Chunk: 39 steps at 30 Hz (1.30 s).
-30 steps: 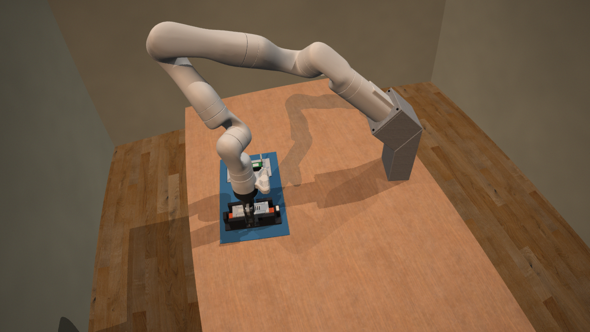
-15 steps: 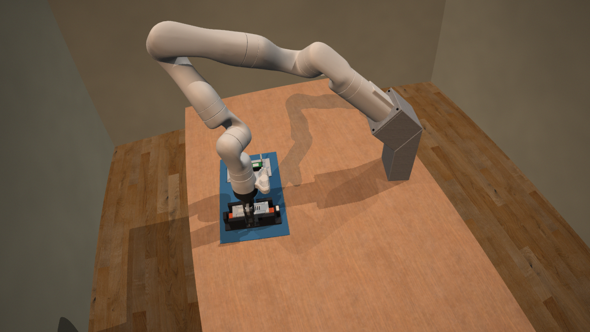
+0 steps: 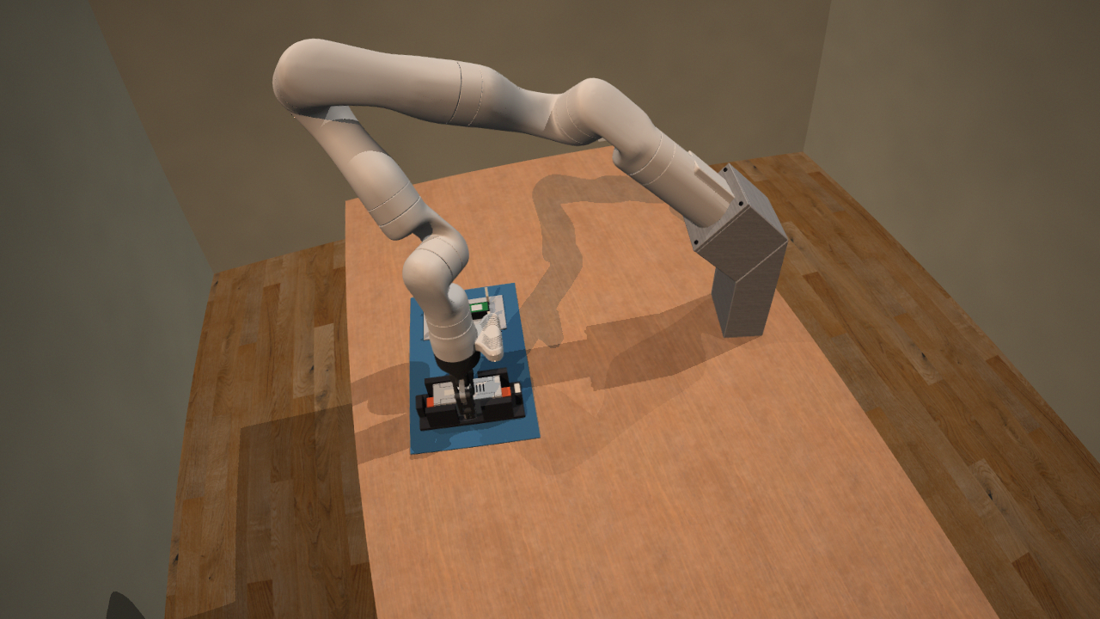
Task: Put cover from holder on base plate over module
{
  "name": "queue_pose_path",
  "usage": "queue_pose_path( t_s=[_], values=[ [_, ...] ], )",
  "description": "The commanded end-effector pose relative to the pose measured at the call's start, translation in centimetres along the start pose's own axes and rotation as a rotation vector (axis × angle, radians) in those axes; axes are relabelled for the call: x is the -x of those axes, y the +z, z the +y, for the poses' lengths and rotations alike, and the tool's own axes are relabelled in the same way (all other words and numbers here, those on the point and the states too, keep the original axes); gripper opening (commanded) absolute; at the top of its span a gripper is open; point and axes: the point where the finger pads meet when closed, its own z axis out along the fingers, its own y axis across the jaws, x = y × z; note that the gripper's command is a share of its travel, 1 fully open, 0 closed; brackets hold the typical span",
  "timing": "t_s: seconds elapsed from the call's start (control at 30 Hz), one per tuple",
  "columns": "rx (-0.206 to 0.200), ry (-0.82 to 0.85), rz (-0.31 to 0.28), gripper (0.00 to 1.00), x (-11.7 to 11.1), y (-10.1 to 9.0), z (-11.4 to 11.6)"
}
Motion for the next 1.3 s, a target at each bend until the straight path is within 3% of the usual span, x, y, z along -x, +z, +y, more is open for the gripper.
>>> queue_pose_path(
  t_s=[0.0, 0.83, 0.87, 1.27],
  values=[
    [0.001, 0.000, -0.001, 0.70, 0.03, -0.04, 0.03],
    [0.001, 0.000, -0.001, 0.70, 0.03, -0.04, 0.03],
    [0.001, 0.000, -0.001, 0.00, 0.03, -0.04, 0.03],
    [0.001, 0.000, -0.001, 0.00, 0.03, -0.04, 0.03]
  ],
)
